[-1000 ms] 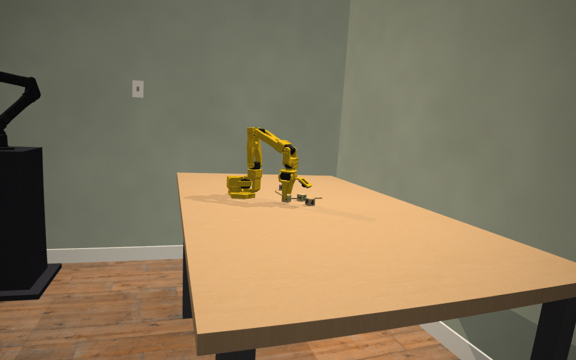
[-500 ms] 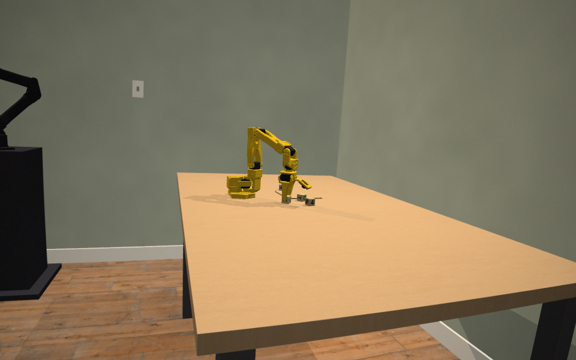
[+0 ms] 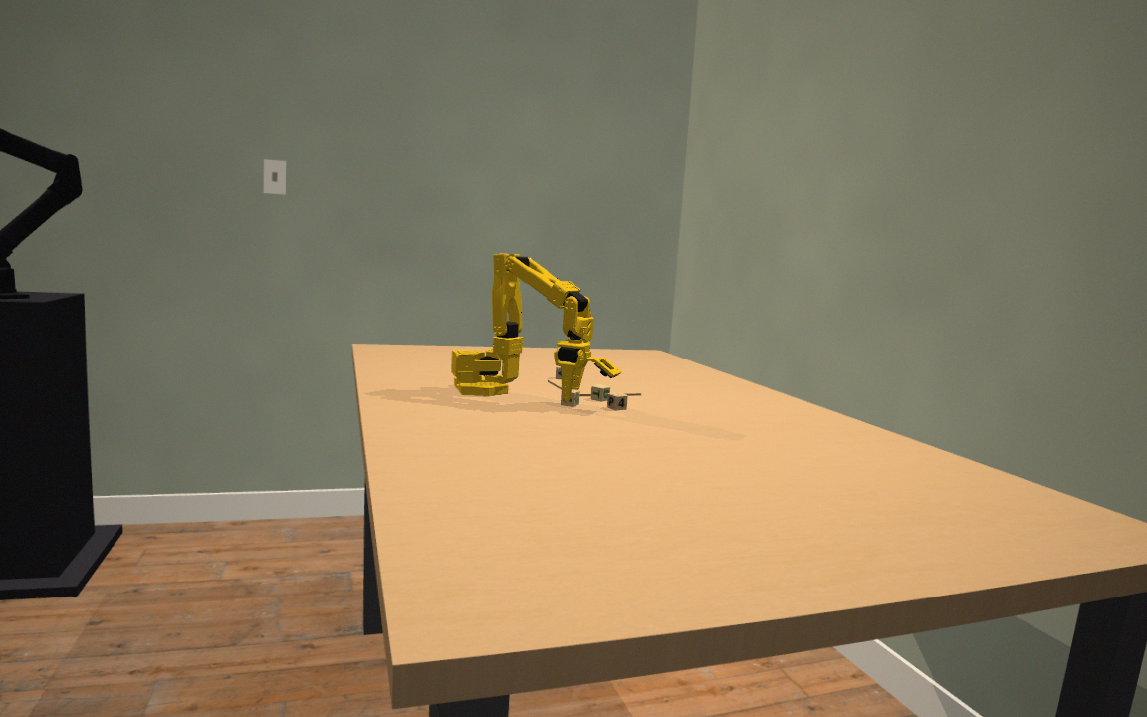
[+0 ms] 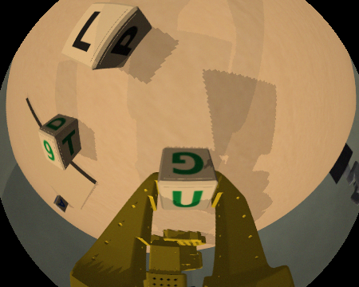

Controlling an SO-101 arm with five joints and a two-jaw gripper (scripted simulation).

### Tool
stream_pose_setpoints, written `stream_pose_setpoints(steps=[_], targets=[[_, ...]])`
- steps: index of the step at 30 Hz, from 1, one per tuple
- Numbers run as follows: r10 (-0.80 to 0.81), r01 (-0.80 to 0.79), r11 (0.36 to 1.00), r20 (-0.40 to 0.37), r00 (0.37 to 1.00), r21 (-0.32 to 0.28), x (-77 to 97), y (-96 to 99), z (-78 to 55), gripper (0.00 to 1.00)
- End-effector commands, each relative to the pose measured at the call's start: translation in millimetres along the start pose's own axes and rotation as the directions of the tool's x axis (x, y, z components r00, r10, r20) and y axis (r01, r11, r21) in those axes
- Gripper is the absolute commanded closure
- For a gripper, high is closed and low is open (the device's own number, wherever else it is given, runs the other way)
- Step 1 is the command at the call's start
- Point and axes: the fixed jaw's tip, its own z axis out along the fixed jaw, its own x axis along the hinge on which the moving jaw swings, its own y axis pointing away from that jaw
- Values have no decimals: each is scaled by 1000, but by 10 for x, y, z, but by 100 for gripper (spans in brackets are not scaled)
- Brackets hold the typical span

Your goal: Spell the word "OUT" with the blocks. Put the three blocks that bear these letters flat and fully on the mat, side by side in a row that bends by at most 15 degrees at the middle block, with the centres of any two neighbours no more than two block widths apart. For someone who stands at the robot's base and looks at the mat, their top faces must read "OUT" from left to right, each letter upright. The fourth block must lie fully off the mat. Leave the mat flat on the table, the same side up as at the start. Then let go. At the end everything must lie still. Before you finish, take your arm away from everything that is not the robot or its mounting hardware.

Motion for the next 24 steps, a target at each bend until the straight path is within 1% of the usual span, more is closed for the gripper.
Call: stream_pose_setpoints(steps=[1,13,22,24], targets=[[8,-9,1000,60,998,5,-89,-16,-79,88],[8,-9,1000,60,998,5,-89,-16,-79,85],[8,-9,1000,60,998,5,-89,-16,-79,76],[8,-9,1000,60,998,5,-89,-16,-79,76]])
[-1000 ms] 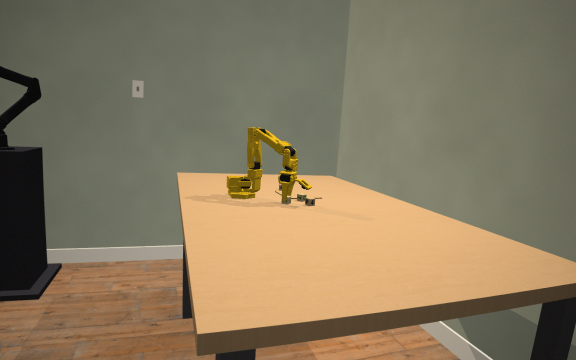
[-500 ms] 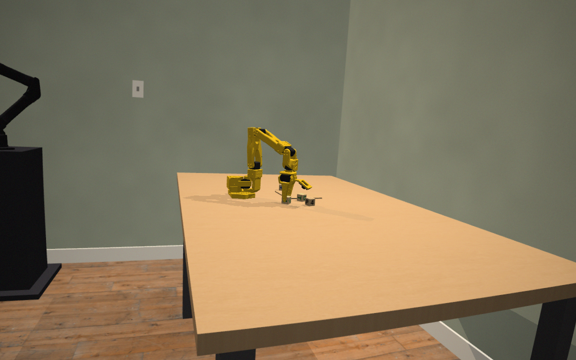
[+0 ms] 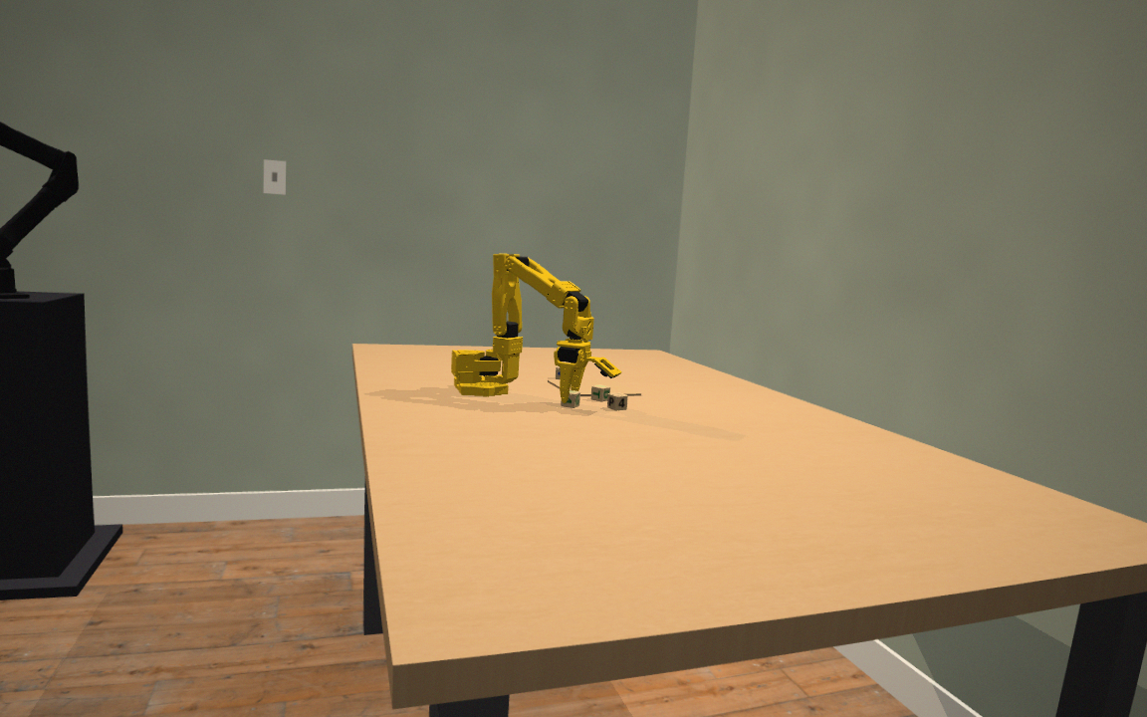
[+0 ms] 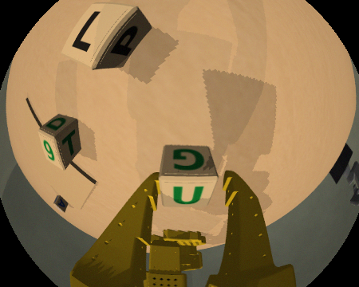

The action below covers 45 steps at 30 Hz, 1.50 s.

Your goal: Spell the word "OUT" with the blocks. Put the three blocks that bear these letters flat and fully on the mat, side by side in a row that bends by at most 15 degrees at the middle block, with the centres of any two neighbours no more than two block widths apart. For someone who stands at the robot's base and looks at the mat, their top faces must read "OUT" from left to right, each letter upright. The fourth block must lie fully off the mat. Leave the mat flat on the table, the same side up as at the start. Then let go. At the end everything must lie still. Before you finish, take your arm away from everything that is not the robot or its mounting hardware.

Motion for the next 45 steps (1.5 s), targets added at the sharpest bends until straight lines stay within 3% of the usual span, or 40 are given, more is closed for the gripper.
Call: stream_pose_setpoints(steps=[1,10,23,45], targets=[[8,-8,1000,60,998,5,-89,-16,-79,75],[8,-8,1000,60,998,5,-89,-16,-79,68],[8,-8,1000,60,998,5,-94,-16,-112,67],[8,-8,1000,60,998,5,-59,-13,-670,67]])
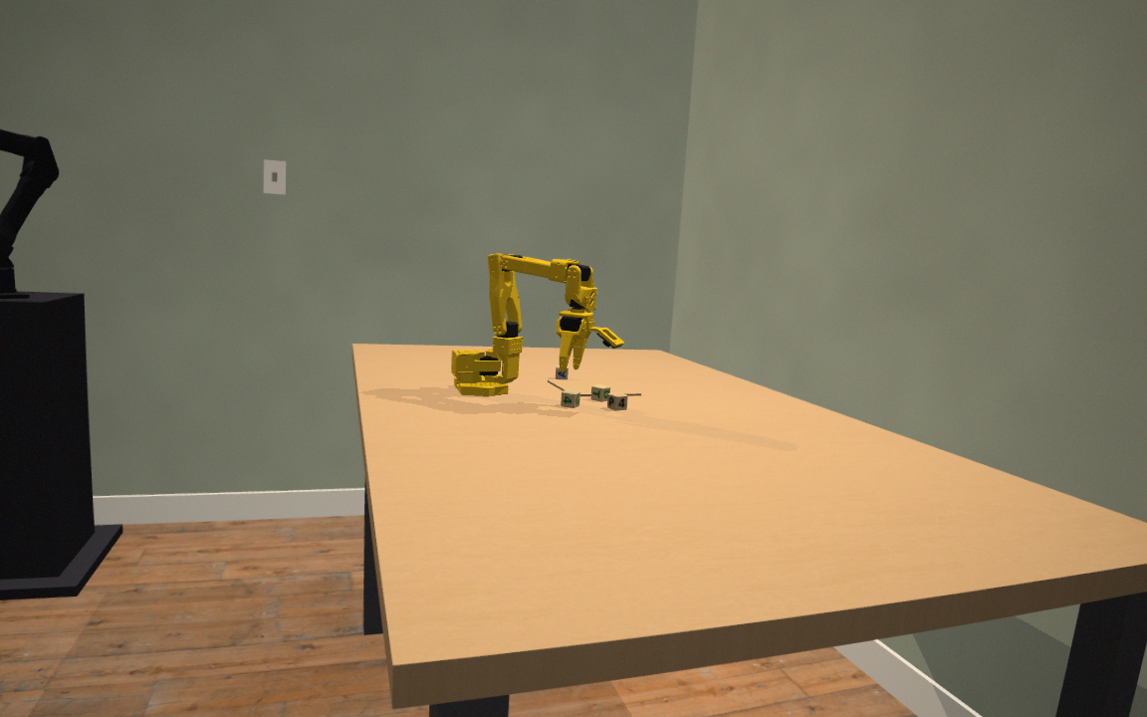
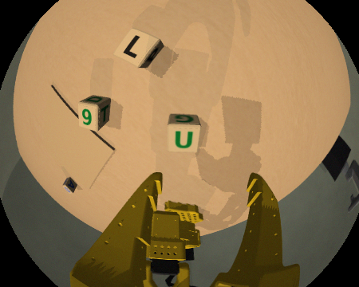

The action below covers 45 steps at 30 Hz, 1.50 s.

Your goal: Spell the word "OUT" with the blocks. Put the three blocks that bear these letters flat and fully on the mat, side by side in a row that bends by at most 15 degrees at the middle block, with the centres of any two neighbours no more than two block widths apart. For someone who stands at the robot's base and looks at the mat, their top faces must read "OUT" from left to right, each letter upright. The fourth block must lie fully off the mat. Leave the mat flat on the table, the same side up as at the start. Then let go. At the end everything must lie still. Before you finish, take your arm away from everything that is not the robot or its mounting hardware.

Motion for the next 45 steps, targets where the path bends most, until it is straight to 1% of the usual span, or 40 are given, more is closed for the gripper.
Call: stream_pose_setpoints(steps=[1,24,28,32,38,40,45], targets=[[8,-8,1000,68,998,6,-49,-12,-167,67],[8,-8,1000,68,998,6,-47,-11,-172,67],[8,-8,1000,86,996,8,-53,-12,-198,67],[7,-9,1000,149,989,15,-71,-14,-291,67],[3,-13,999,311,950,33,-90,-17,-541,68],[3,-13,999,311,950,33,-90,-17,-541,68],[-4,-19,999,445,896,47,-73,-15,-757,68]])
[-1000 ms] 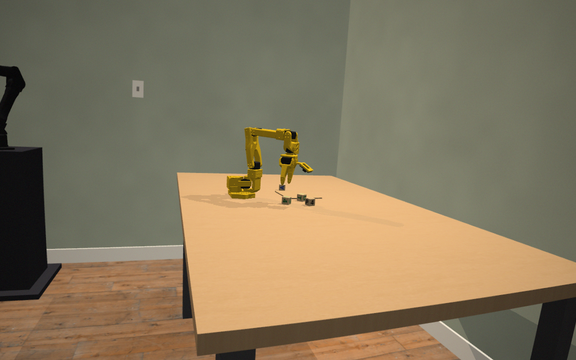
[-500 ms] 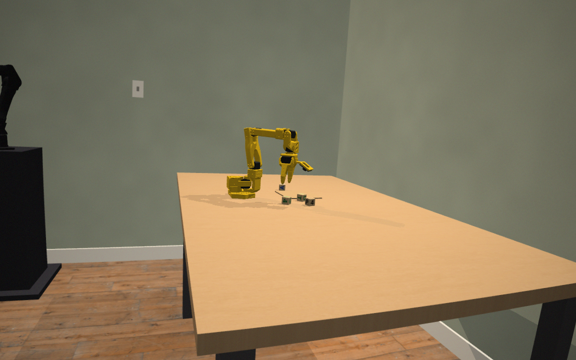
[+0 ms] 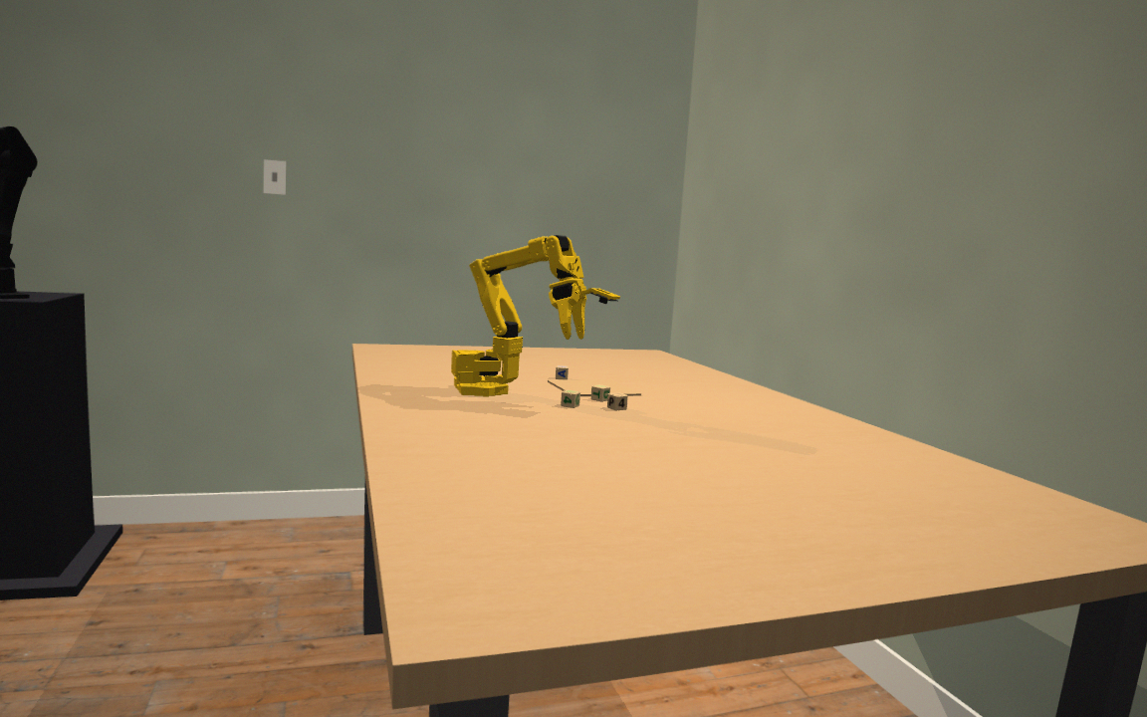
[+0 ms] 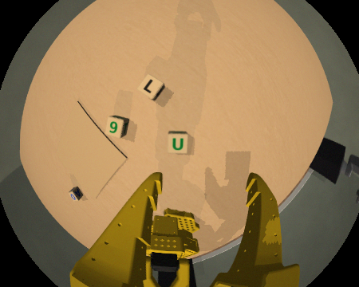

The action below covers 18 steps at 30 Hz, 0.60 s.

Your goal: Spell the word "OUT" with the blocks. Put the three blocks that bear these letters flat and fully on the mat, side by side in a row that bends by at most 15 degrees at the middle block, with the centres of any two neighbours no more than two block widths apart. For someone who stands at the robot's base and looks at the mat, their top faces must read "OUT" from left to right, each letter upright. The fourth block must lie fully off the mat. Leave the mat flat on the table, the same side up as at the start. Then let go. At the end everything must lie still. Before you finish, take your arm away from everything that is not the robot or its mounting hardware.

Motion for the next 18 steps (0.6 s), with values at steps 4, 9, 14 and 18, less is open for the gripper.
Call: stream_pose_setpoints(steps=[4,9,14,18], targets=[[5,-11,1000,213,977,23,-99,-18,-315,68],[5,-11,1000,241,970,26,-103,-18,-357,68],[5,-12,1000,241,970,26,-103,-18,-358,68],[11,-17,1000,242,970,20,-114,-3,-358,68]])
